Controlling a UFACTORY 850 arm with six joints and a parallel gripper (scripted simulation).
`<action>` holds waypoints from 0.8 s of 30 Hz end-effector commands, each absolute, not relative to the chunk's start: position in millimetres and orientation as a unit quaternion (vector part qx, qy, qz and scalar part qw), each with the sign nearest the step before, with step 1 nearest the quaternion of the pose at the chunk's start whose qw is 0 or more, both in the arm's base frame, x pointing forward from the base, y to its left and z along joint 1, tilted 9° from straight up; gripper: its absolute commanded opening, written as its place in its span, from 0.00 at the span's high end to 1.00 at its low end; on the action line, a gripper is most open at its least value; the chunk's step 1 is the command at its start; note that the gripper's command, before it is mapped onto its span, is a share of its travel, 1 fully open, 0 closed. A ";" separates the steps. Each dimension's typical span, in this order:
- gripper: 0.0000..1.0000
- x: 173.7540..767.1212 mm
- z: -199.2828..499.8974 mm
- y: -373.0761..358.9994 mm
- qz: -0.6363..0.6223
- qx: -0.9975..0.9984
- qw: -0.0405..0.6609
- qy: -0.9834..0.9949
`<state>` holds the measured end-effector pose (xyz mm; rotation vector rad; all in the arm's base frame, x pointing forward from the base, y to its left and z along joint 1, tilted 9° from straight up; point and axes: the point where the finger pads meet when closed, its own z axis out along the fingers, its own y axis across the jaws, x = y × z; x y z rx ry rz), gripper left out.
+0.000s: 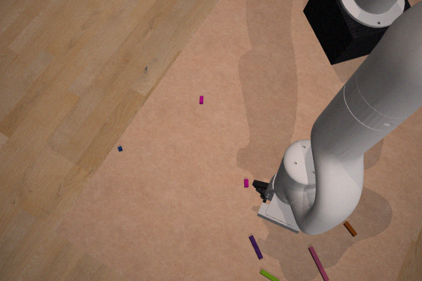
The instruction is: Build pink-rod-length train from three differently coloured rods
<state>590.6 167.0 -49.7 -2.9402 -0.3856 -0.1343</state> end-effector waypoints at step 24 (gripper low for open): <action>0.00 574.6 -59.3 92.5 -0.012 -0.954 0.096 0.284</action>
